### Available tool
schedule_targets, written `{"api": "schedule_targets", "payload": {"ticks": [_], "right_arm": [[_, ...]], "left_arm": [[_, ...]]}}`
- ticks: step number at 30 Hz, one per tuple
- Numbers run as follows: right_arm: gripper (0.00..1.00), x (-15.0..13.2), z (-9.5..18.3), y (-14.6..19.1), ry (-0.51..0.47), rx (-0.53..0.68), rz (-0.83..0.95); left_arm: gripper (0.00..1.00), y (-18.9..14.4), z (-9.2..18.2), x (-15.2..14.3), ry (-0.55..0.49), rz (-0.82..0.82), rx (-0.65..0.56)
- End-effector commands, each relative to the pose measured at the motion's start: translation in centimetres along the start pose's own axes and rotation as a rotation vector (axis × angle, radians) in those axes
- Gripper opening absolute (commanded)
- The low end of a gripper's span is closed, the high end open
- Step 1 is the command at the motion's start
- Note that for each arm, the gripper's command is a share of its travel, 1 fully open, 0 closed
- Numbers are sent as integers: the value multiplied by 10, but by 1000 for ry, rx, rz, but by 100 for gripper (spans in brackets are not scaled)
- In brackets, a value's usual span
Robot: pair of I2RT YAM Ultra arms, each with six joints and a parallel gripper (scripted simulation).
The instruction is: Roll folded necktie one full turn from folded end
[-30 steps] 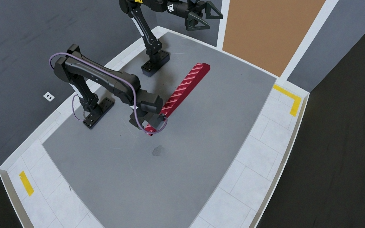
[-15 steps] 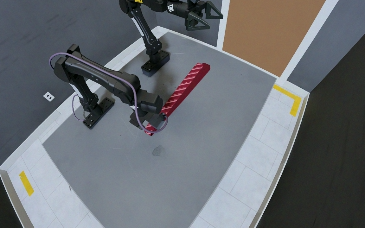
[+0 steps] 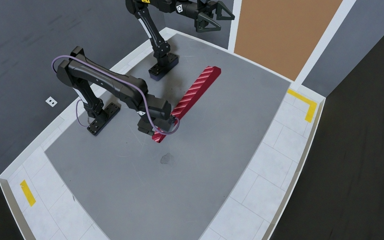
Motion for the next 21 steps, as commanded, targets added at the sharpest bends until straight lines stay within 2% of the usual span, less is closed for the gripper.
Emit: {"api": "schedule_targets", "payload": {"ticks": [1,8,21], "right_arm": [[80,2,7,-2,-19,-3,96],[76,3,5,-2,-15,-10,207],[65,3,-2,-3,-1,-29,532]], "left_arm": [[100,1,2,17,-49,12,-7],[100,1,2,17,-49,12,-7],[100,1,2,17,-49,12,-7]]}}
Point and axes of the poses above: on each arm, the point where the finger pads meet when closed, its own z axis back along the fingers, its own y axis across the jaws, x = y × z, the point moved 8 cm from there along z, back along the fingers, and after that the axes turned 4 degrees about -z, right-handed, at the moved point
